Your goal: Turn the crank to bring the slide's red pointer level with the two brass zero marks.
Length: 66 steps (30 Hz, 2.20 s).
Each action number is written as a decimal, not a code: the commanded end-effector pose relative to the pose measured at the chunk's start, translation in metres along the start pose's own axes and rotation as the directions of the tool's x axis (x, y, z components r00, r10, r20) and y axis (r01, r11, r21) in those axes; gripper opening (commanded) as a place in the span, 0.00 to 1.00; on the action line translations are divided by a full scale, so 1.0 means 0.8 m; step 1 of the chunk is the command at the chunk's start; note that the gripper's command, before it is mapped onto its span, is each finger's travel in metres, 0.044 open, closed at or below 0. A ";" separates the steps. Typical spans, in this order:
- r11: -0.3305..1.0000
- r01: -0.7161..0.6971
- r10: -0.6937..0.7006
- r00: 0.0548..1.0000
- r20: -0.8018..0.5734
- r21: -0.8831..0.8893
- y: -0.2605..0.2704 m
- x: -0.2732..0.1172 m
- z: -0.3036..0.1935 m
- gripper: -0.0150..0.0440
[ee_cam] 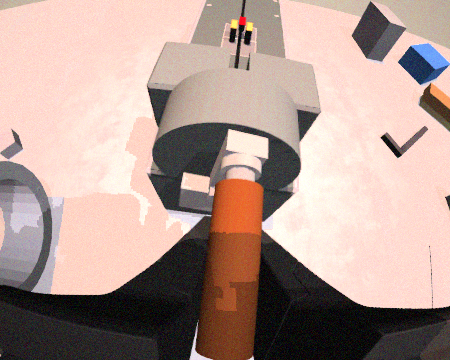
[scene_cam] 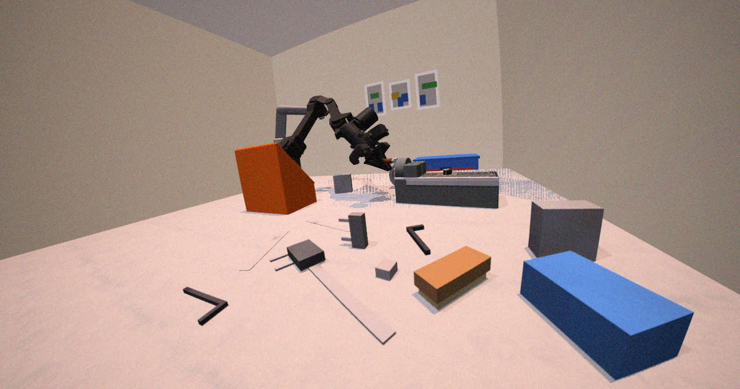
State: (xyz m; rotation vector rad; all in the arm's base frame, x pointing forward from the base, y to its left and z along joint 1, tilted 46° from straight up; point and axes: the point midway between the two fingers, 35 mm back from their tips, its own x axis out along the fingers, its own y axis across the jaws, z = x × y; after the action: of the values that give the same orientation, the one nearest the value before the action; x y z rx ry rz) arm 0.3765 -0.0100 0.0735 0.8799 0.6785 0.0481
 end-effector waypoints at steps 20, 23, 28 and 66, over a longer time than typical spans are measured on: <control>1.000 0.000 0.000 1.000 0.000 0.000 -0.001 0.000 0.000 0.57; 1.000 0.000 0.000 1.000 0.000 0.000 -0.001 0.000 0.000 0.70; 1.000 0.000 0.000 1.000 0.000 0.000 -0.001 0.000 0.000 0.92; 0.998 -0.054 0.054 0.998 -0.027 -0.020 0.001 -0.059 0.139 1.00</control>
State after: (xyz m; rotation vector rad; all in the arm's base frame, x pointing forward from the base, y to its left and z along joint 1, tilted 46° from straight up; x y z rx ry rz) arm 0.3872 -0.0948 0.1498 0.8751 0.6706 0.0827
